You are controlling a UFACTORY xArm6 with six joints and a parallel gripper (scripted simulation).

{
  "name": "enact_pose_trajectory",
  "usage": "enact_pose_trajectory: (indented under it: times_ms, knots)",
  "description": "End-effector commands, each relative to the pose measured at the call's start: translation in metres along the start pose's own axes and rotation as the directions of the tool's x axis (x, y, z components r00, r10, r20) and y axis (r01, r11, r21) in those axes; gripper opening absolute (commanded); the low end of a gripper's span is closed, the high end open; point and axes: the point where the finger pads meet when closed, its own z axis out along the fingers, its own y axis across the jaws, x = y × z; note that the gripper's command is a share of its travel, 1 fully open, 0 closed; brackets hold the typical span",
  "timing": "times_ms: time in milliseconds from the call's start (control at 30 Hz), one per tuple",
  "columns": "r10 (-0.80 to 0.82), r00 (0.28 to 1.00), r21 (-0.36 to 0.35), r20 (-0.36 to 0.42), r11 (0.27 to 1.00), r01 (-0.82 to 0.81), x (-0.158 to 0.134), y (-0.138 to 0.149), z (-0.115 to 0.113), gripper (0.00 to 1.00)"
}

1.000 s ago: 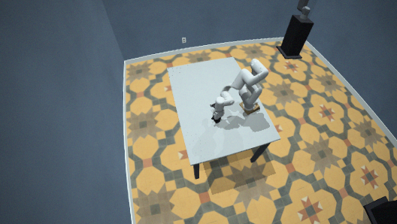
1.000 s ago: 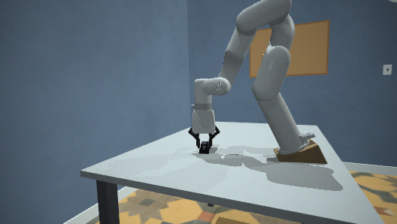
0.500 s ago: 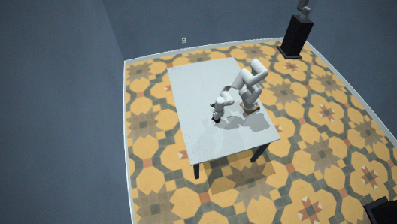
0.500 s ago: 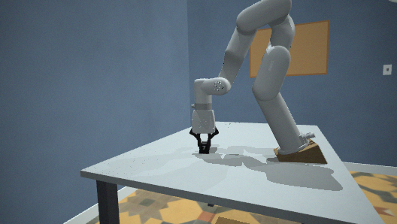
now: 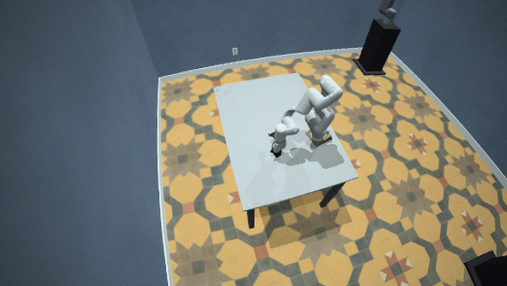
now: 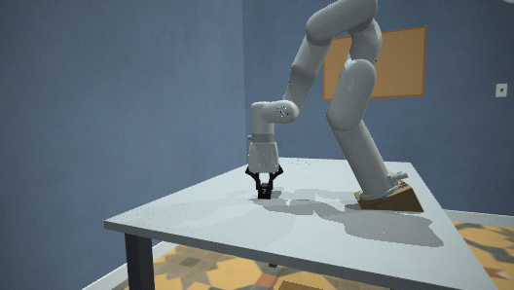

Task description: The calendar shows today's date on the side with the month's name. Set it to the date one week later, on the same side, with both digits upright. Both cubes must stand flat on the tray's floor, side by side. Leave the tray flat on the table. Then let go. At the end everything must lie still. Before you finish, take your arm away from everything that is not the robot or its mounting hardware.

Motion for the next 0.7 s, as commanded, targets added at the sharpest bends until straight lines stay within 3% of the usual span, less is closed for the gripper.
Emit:
enact_pose_trajectory:
  times_ms: [0,533,667]
  knots:
    - [0.0,1.0,0.003,0.0,1.0,0.0,0.0,-0.001,-0.001,0.27]
    - [0.0,1.0,0.003,0.0,1.0,0.0,0.0,-0.001,-0.002,0.27]
    - [0.0,1.0,0.003,0.0,1.0,0.0,0.0,-0.001,-0.014,0.27]
